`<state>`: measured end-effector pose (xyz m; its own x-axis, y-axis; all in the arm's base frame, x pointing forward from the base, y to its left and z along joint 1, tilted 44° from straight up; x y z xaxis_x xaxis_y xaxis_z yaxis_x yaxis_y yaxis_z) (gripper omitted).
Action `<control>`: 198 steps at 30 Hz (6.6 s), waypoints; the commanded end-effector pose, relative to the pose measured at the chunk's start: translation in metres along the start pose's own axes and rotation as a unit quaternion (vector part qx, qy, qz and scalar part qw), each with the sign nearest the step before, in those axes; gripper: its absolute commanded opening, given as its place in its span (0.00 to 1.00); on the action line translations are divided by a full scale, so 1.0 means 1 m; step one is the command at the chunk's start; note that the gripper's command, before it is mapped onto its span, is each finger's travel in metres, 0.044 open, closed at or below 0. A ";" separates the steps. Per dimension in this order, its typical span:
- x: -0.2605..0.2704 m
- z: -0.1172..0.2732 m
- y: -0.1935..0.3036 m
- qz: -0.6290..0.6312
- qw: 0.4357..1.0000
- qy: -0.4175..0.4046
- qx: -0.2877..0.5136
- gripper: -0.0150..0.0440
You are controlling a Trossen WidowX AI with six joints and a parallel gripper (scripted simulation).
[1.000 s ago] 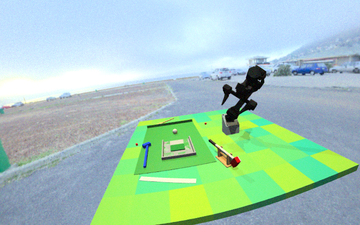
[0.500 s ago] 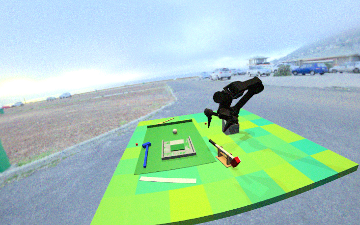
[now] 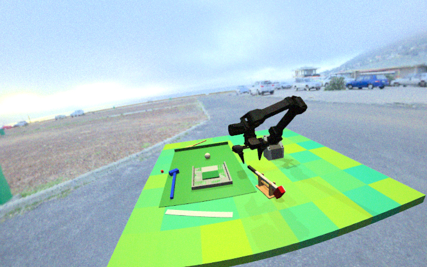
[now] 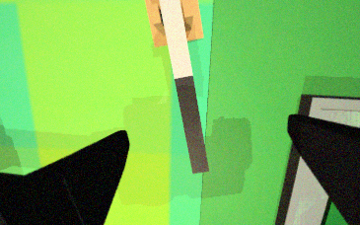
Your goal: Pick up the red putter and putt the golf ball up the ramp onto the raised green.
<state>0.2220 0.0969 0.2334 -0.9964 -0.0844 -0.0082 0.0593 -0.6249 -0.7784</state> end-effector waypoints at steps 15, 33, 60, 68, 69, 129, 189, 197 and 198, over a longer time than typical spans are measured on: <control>-0.002 -0.034 0.036 0.033 0.997 -0.028 -0.065 1.00; -0.002 -0.061 0.039 0.033 0.997 -0.028 -0.066 1.00; -0.003 -0.081 0.039 0.038 0.996 -0.027 -0.070 0.78; -0.003 -0.081 0.039 0.038 0.996 -0.027 -0.070 0.42; -0.003 -0.081 0.039 0.038 0.996 -0.027 -0.070 0.38; -0.059 0.047 0.151 -0.295 0.955 0.022 0.019 0.25; 0.001 0.047 0.402 -0.758 0.648 0.057 0.048 0.25; 0.001 0.035 0.404 -0.758 0.648 0.057 0.048 0.25; 0.001 0.033 0.404 -0.758 0.648 0.057 0.048 0.25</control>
<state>0.2479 -0.1861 -0.0552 0.0802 0.7453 0.6619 -0.9952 0.0227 0.0949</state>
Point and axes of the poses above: the point midway between the two fingers, 35 mm back from their tips, its own z axis back along the fingers, its own x axis across the jaws, y = z × x, the point moved 9 cm from there along z, back along the fingers, and after that the axes turned 8 degrees about -z, right-handed, at the moved point
